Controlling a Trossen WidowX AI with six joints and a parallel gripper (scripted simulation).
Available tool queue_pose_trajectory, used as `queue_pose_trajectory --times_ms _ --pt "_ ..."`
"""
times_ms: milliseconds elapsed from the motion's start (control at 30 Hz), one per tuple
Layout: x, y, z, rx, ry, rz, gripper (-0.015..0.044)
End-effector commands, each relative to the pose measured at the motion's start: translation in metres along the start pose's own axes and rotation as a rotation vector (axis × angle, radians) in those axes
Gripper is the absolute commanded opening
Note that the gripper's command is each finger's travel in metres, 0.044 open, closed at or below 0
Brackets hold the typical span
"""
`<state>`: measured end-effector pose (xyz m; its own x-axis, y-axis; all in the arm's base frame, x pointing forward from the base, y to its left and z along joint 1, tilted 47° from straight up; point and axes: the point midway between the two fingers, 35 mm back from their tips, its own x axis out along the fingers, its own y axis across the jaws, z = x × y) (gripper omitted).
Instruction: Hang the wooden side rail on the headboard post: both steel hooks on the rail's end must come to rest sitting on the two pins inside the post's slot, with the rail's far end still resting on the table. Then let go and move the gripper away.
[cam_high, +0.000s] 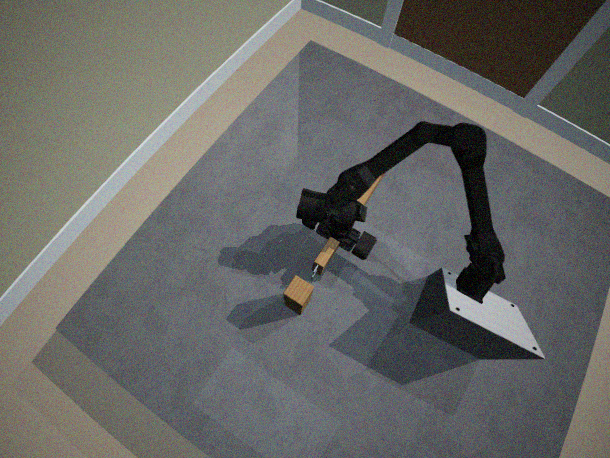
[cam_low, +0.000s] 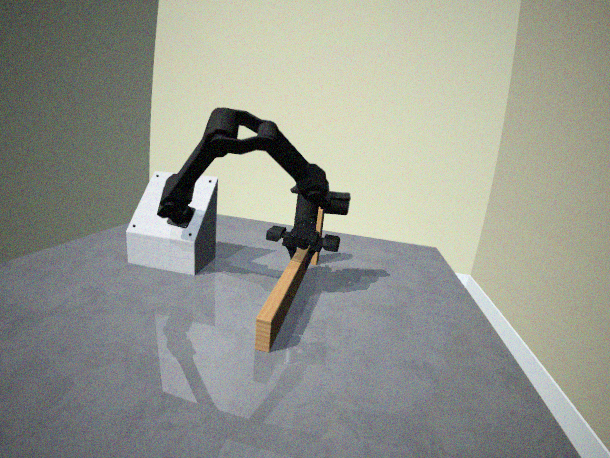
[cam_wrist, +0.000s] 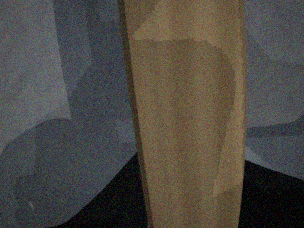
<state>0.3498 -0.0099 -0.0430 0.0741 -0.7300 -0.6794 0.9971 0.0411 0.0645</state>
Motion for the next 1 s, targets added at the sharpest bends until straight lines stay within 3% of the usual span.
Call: queue_pose_trajectory --times_ms 0,967 --pt "-0.0045 0.003 -0.0039 0.0 0.006 0.014 0.0" --pt "-0.0045 0.0031 -0.0067 0.0 0.006 0.014 0.0"
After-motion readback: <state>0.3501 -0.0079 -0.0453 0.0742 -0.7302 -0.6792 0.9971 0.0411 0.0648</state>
